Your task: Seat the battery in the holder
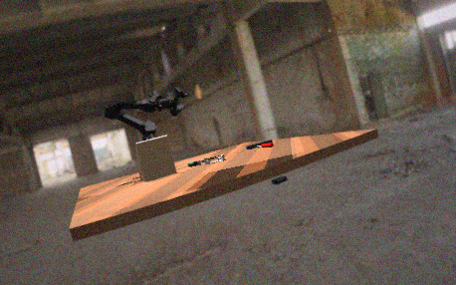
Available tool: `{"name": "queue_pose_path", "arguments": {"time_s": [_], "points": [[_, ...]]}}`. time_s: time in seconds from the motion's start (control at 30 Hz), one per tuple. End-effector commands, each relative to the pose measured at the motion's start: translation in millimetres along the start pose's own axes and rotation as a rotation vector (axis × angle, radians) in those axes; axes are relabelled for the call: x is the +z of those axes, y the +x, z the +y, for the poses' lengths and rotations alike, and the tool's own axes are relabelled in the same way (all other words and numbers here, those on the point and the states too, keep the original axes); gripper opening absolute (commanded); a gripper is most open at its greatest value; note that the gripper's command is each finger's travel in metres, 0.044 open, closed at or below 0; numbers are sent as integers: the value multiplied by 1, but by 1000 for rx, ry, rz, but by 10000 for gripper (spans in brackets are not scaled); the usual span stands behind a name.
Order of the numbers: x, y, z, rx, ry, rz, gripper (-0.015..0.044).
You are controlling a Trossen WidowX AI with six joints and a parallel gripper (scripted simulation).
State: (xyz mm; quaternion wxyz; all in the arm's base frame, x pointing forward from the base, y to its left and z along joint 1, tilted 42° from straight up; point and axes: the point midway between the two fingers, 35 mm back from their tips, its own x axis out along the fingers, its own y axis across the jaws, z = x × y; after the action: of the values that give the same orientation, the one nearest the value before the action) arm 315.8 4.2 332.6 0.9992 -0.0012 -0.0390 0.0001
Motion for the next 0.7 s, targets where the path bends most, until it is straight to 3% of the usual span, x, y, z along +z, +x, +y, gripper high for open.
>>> {"name": "queue_pose_path", "arguments": {"time_s": [0.0,0.17,0.3,0.43,0.67], "points": [[-4,2,0,5,5,14,374],[-111,21,10,95,181,388,243],[-200,8,19,121,397,732,243],[-276,-29,30,89,668,1082,243],[-347,-118,56,-112,1213,1634,243]]}}
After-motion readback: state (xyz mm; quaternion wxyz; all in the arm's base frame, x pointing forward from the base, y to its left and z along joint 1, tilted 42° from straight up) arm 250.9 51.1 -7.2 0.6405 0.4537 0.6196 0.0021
